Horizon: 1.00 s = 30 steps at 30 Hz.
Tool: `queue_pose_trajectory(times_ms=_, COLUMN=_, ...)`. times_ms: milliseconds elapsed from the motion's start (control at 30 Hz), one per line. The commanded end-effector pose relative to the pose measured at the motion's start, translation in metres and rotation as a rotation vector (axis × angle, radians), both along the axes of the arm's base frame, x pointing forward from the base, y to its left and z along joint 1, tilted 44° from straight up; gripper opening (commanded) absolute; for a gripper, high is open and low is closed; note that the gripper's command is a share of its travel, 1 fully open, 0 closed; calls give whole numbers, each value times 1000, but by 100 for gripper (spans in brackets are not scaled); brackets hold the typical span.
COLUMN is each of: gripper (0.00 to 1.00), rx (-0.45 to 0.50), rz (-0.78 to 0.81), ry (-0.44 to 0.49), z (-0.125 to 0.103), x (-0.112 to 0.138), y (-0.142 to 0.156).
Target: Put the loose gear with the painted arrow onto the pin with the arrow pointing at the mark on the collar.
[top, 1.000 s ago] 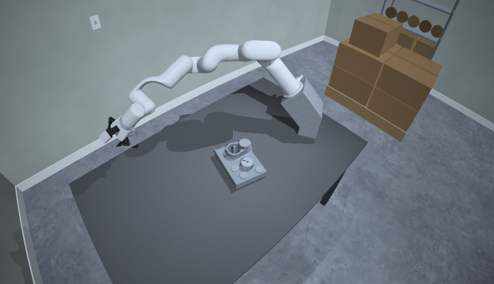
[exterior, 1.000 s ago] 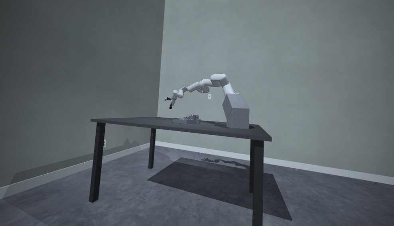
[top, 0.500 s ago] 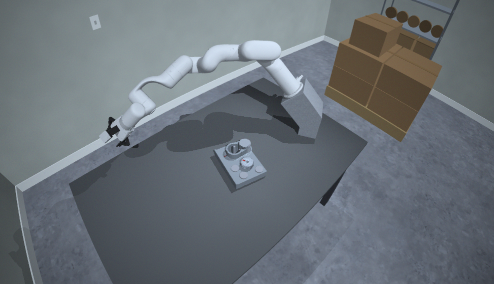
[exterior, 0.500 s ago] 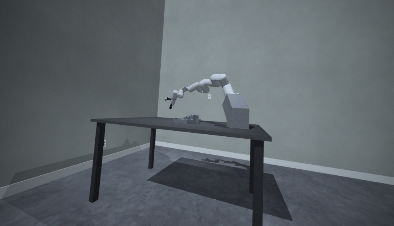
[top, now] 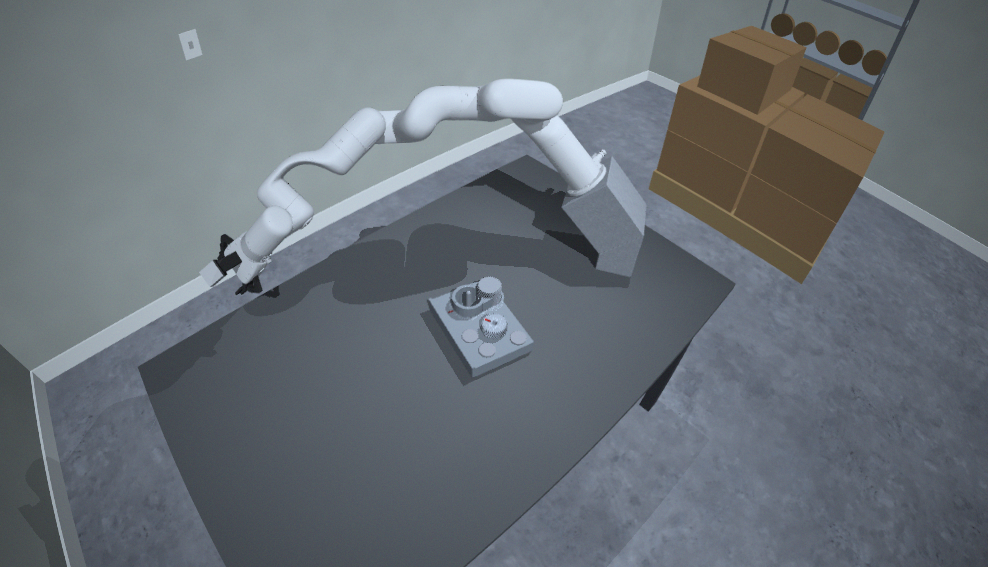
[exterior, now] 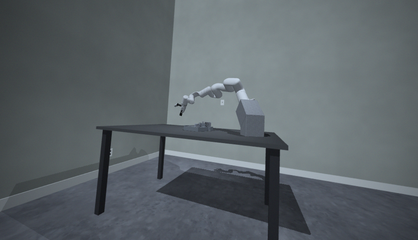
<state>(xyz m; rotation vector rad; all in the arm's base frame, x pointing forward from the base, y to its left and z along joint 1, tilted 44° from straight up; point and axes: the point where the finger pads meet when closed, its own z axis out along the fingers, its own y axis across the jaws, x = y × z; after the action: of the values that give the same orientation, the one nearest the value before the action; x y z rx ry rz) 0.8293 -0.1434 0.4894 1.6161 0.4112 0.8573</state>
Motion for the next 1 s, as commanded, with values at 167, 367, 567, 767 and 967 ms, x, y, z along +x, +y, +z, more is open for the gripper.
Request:
queue_pose_trajectory(times_ms=167, gripper=100, rx=78, rz=-40, ry=-54, z=-21, x=-23, y=14)
queue_pose_trajectory(times_ms=367, gripper=100, rx=160, rz=-84, ry=-98, z=-46, x=-42, y=27)
queue_pose_trajectory(times_ms=567, gripper=100, rx=227, rz=-121, ry=-137, z=-68, x=-60, y=38)
queue_pose_trajectory(times_ms=767, gripper=100, rx=354, rz=-194, ry=-212, z=-107, x=-94, y=58)
queue_pose_trajectory(times_ms=967, gripper=100, rx=450, rz=-251, ry=-270, z=-138, x=-120, y=74)
